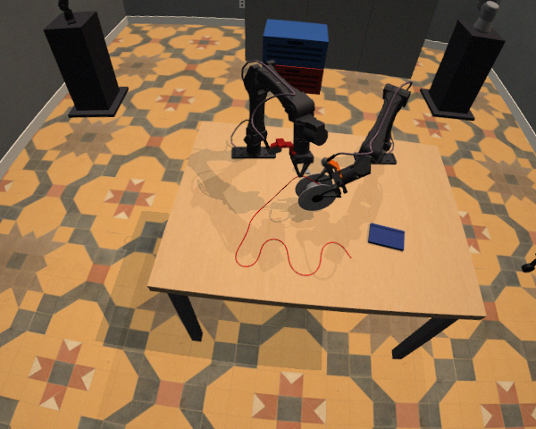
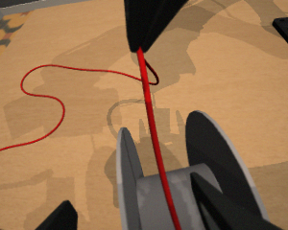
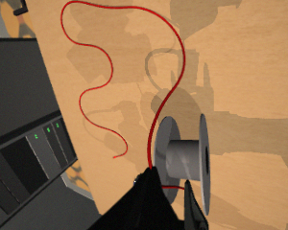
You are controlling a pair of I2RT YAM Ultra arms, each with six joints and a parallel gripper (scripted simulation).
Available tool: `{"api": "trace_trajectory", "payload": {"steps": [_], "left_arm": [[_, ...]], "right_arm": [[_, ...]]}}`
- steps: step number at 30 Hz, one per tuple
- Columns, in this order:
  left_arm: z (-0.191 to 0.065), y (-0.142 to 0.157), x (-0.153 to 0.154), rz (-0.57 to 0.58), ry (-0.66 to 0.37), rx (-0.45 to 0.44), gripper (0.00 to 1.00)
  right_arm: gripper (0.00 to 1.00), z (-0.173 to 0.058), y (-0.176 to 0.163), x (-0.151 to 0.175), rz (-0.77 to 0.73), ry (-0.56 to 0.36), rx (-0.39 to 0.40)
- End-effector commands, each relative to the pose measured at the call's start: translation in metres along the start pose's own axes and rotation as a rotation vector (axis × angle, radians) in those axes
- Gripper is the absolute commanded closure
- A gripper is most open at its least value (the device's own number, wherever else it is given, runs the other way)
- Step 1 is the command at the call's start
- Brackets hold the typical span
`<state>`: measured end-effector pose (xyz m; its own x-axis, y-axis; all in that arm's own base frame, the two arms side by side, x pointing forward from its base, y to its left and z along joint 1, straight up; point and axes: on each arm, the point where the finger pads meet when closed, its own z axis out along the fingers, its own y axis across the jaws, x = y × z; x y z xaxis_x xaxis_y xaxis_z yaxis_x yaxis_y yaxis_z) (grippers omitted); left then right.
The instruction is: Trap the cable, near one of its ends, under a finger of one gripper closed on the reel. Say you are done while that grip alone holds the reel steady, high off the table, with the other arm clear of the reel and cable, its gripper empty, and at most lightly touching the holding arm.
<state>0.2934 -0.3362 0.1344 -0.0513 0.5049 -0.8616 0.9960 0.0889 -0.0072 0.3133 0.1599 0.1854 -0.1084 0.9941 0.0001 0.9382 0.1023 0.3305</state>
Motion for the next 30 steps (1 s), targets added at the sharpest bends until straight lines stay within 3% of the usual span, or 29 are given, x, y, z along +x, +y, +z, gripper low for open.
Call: {"api": "trace_trajectory", "payload": {"steps": [1,11,13,25,30], "left_arm": [[-0.003,0.003,-0.0045,-0.002,-0.009,0.001,0.31],[-0.0028,0.0027,-0.0047,-0.002,-0.009,0.002,0.62],[-0.0028,0.0027,-0.0047,-0.002,-0.009,0.002,0.62],[-0.0028,0.0026,-0.0042,-0.002,-0.008,0.002,1.0],[-0.0041,0.0021,-0.0041,-0.002,-0.008,0.001,1.0]], "right_arm": [[1.0,-0.0085,-0.002,-0.0004,-0.004,-0.004,-0.017],[1.0,-0.009,-0.0021,-0.0005,-0.004,-0.003,-0.019],[1.0,-0.009,-0.0021,-0.0005,-0.004,-0.003,-0.019],[1.0,-0.0089,-0.0021,-0.0005,-0.004,-0.004,-0.019],[1.0,-0.0081,-0.0025,-0.002,-0.003,-0.005,-0.018]]}}
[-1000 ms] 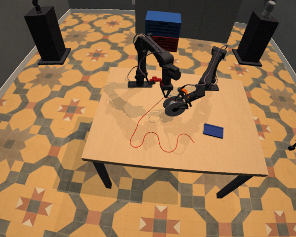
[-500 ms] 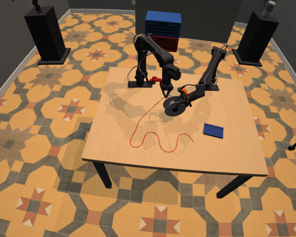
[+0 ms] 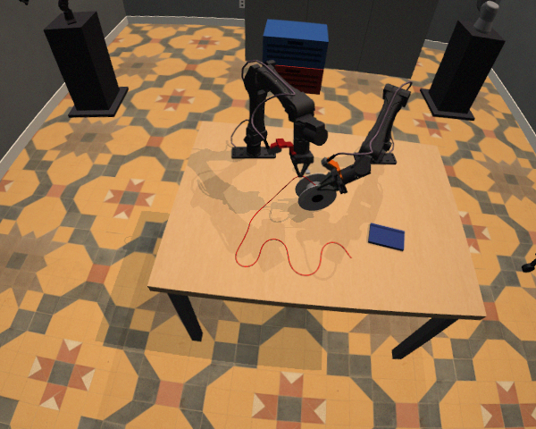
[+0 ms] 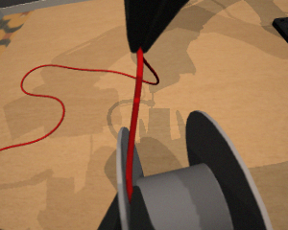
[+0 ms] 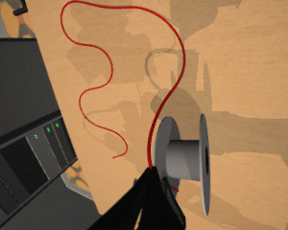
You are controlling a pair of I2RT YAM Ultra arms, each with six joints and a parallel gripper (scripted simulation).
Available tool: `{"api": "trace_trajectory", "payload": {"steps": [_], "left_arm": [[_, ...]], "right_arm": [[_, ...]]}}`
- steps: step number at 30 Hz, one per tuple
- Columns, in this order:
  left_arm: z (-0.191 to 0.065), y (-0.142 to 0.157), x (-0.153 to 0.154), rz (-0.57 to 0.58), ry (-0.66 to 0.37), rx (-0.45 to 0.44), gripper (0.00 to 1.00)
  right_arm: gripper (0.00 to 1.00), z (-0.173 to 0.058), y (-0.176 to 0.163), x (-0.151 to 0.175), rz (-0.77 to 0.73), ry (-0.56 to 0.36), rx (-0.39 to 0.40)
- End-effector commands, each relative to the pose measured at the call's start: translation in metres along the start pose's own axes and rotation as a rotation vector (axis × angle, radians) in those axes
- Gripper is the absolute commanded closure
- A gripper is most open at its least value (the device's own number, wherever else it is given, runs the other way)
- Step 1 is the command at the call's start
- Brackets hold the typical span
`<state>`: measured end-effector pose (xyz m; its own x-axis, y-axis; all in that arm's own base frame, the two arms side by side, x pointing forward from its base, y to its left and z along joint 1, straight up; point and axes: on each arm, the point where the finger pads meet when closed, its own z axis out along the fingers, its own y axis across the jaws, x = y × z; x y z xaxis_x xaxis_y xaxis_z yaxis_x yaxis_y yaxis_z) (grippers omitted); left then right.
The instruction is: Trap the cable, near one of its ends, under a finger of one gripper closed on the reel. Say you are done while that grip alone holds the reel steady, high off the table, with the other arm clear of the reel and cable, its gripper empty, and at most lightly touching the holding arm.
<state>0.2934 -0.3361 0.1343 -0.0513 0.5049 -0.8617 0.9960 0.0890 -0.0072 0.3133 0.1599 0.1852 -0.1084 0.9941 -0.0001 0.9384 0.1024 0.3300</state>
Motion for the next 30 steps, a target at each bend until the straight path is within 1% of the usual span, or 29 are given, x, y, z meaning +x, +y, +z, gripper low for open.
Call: {"api": "trace_trajectory", "payload": {"steps": [1,12,15,17,29,30], "left_arm": [[-0.0045,0.0018,-0.0039,-0.002,-0.008,0.0,1.0],[-0.0089,-0.0006,-0.0018,-0.001,-0.008,-0.004,1.0],[-0.0084,-0.0014,-0.0021,0.0,-0.008,-0.002,1.0],[-0.0084,-0.0014,-0.0021,0.0,-0.008,-0.002,1.0],[-0.0084,-0.0013,-0.0021,0.0,-0.008,-0.002,1.0],[-0.0084,-0.0013,-0.0021,0.0,-0.008,-0.002,1.0]], "right_arm": [[1.0,-0.008,-0.0026,-0.0025,-0.003,-0.005,-0.018],[1.0,-0.0076,0.0009,-0.0062,0.001,-0.009,-0.02],[0.94,-0.0075,0.0009,-0.0062,0.001,-0.009,-0.02],[0.94,-0.0075,0.0009,-0.0062,0.001,-0.009,-0.02],[0.7,-0.0076,0.0009,-0.0062,0.001,-0.008,-0.02],[0.7,-0.0076,0.0012,-0.0066,0.001,-0.009,-0.021]]}}
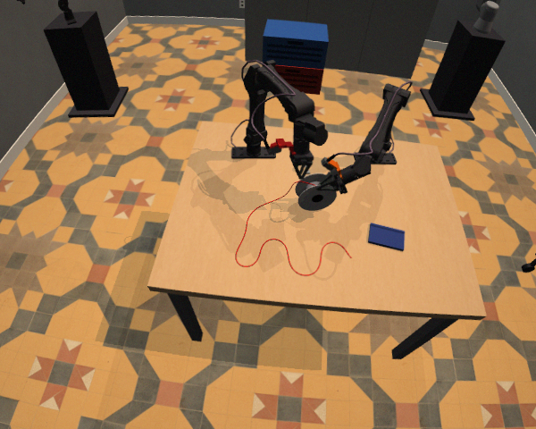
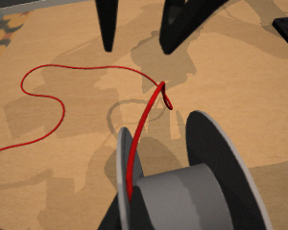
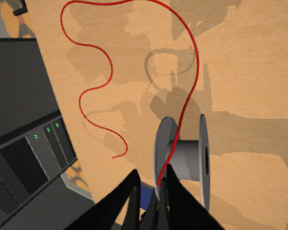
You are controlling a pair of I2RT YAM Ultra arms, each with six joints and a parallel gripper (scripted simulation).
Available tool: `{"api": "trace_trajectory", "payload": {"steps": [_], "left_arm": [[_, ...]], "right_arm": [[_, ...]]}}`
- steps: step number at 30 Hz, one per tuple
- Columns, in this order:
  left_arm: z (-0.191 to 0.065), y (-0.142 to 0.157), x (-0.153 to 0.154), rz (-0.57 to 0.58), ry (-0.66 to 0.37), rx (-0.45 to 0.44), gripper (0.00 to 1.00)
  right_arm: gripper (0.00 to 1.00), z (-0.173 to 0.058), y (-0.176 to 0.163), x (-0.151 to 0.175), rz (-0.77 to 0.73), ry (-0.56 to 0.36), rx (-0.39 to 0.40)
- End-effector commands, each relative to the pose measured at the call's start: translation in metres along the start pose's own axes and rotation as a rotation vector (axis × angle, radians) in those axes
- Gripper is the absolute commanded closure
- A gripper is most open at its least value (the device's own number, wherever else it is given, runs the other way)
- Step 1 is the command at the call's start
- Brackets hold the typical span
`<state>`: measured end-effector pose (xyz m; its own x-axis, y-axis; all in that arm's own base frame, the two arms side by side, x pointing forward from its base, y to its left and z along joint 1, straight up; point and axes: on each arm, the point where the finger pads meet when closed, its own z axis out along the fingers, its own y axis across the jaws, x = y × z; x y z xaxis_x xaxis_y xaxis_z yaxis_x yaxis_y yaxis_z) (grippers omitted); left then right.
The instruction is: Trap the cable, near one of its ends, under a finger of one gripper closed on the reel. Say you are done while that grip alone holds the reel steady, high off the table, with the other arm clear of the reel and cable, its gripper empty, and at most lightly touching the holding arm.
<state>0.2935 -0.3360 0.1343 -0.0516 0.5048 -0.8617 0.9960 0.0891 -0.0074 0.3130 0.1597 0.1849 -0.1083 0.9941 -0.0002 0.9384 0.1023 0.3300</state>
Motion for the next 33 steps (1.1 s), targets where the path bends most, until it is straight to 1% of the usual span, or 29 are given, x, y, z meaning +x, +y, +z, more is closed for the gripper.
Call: {"api": "trace_trajectory", "payload": {"steps": [1,4,8,12,14,19,21,22,24,33], "left_arm": [[-0.008,-0.001,-0.002,0.0,-0.008,-0.002,1.0],[-0.008,-0.001,-0.002,0.0,-0.008,-0.002,1.0],[-0.008,-0.001,-0.002,0.0,-0.008,-0.002,1.0],[-0.008,-0.001,-0.002,0.0,-0.008,-0.002,1.0],[-0.008,-0.001,-0.002,0.0,-0.008,-0.002,1.0],[-0.008,-0.001,-0.002,0.0,-0.008,-0.002,1.0],[-0.008,-0.001,-0.002,0.0,-0.008,-0.002,1.0],[-0.008,-0.001,-0.002,0.0,-0.008,-0.002,1.0],[-0.008,-0.001,-0.002,0.0,-0.008,-0.002,1.0],[-0.008,-0.001,-0.002,0.0,-0.008,-0.002,1.0]], "right_arm": [[0.7,-0.008,0.002,-0.007,0.004,-0.009,-0.021],[0.7,-0.009,0.003,-0.009,0.008,-0.01,-0.022],[0.7,-0.02,0.01,-0.008,0.008,0.008,-0.047],[0.7,-0.025,0.011,-0.015,0.007,0.017,-0.043],[0.7,-0.026,0.009,-0.022,0.006,0.013,-0.034],[0.7,-0.04,0.012,-0.041,0.006,0.012,-0.036],[0.7,-0.04,0.012,-0.041,0.006,0.012,-0.036],[0.7,-0.038,0.012,-0.044,0.004,0.008,-0.023],[0.7,-0.047,0.013,-0.051,0.005,0.012,-0.038],[0.7,-0.066,0.017,-0.086,0.004,0.007,-0.028]]}}
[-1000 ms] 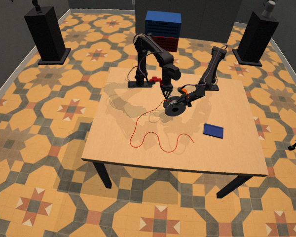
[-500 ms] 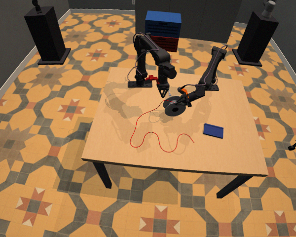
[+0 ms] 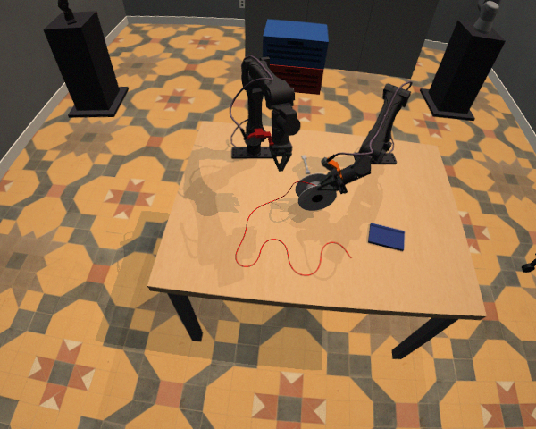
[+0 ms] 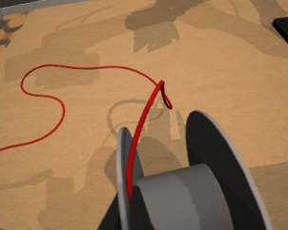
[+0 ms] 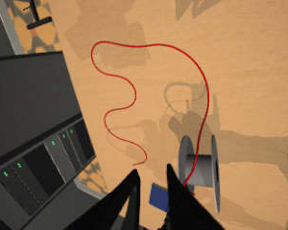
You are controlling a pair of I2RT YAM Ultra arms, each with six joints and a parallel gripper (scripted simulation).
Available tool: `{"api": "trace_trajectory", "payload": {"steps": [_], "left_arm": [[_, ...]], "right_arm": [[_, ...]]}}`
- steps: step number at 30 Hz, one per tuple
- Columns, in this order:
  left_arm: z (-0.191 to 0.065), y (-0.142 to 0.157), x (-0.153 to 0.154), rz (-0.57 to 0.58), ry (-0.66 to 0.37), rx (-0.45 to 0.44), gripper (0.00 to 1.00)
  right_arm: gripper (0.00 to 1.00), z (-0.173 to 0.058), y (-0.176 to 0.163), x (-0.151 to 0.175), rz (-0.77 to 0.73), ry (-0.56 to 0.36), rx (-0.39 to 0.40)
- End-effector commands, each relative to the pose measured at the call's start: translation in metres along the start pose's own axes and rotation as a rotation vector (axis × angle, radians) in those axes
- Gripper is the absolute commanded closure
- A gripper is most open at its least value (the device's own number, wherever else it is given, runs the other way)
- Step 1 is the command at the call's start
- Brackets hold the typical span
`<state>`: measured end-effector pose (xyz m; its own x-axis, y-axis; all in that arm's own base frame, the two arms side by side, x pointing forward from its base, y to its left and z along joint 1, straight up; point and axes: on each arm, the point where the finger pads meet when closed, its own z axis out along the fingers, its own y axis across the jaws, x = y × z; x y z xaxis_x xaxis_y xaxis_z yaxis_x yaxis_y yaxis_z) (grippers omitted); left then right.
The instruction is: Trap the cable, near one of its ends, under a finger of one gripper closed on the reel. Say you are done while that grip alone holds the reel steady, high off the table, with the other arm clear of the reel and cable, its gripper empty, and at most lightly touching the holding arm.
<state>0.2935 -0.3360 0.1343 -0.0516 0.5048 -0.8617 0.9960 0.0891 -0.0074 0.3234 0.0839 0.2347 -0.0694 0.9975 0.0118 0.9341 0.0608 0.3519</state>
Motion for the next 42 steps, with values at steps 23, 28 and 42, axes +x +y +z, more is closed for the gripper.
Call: {"api": "trace_trajectory", "payload": {"steps": [23,28,42], "left_arm": [[-0.008,-0.001,-0.002,0.0,-0.008,-0.002,1.0],[-0.008,-0.001,-0.002,0.0,-0.008,-0.002,1.0],[-0.015,0.006,-0.025,0.027,-0.035,-0.019,1.0]], "right_arm": [[0.7,-0.017,0.0,-0.013,-0.054,-0.003,0.016],[0.7,-0.009,0.003,-0.011,-0.044,-0.003,0.017],[0.7,-0.024,0.011,-0.018,-0.057,-0.002,-0.047]]}}
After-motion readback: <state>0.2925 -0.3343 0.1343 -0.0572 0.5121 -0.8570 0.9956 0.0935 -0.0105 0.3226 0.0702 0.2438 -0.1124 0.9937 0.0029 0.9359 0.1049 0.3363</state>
